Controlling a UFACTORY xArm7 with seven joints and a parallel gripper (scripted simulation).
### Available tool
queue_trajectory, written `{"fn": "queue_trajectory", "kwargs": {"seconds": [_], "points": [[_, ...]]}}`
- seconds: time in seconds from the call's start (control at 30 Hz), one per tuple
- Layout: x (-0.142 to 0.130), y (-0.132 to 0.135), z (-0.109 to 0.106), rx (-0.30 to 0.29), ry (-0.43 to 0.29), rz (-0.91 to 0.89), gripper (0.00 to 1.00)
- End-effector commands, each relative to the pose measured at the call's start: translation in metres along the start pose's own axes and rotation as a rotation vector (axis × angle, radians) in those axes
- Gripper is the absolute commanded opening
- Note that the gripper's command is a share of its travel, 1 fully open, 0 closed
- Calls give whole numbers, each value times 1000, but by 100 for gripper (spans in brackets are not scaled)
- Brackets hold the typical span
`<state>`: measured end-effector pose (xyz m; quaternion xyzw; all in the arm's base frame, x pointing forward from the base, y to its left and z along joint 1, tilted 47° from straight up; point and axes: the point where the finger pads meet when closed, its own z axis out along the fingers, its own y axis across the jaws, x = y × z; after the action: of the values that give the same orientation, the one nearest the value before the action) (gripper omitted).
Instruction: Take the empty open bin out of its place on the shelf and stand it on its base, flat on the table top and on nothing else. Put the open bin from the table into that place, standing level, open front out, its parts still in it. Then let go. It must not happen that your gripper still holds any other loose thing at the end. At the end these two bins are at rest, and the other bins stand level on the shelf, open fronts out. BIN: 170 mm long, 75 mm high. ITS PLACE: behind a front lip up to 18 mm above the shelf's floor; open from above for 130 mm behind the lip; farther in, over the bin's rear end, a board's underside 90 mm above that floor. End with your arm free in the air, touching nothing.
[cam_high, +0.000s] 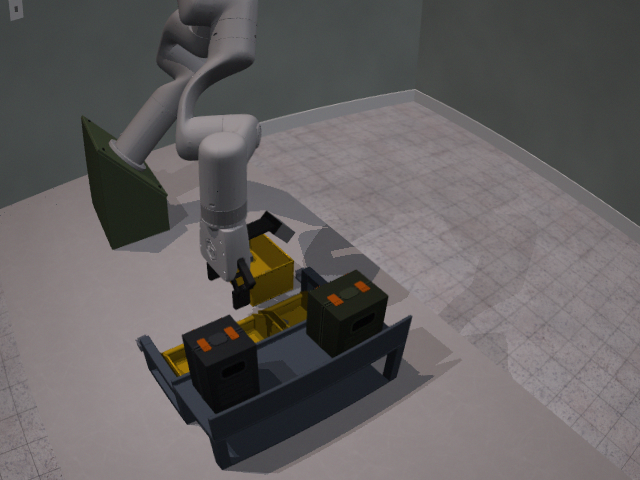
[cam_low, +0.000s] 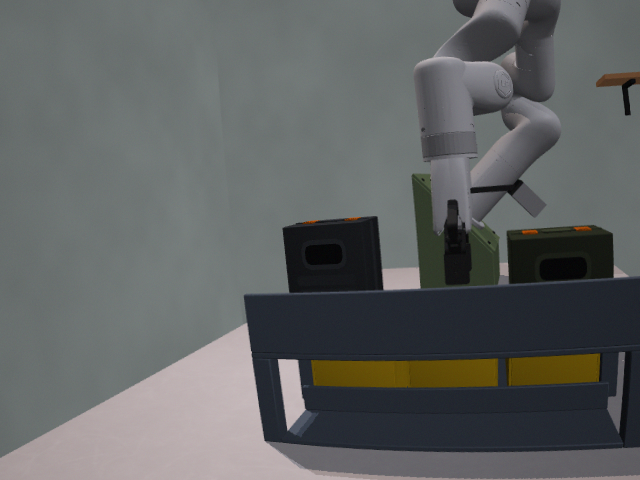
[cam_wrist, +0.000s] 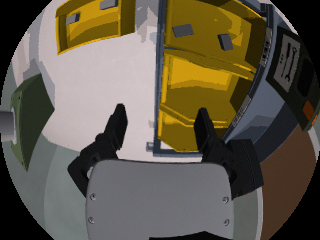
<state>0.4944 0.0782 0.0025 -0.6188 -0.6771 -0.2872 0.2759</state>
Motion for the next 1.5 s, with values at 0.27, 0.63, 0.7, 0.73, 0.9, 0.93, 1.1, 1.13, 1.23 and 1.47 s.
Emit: {"fn": "queue_trajectory", "kwargs": {"seconds": [0.27, 0.63, 0.7, 0.73, 0.9, 0.93, 1.1, 1.13, 1.23, 1.47], "points": [[-1, 2, 6, -6, -1, 1, 95], [-1, 3, 26, -6, -1, 1, 95], [-1, 3, 28, -6, -1, 1, 95], [-1, 3, 28, -6, -1, 1, 95], [-1, 3, 38, -6, -1, 1, 95], [-1, 3, 40, -6, -1, 1, 95], [-1, 4, 50, -6, -1, 1, 95], [-1, 4, 52, -6, -1, 1, 95], [-1, 4, 56, -6, -1, 1, 95], [-1, 4, 62, -6, -1, 1, 95]]}}
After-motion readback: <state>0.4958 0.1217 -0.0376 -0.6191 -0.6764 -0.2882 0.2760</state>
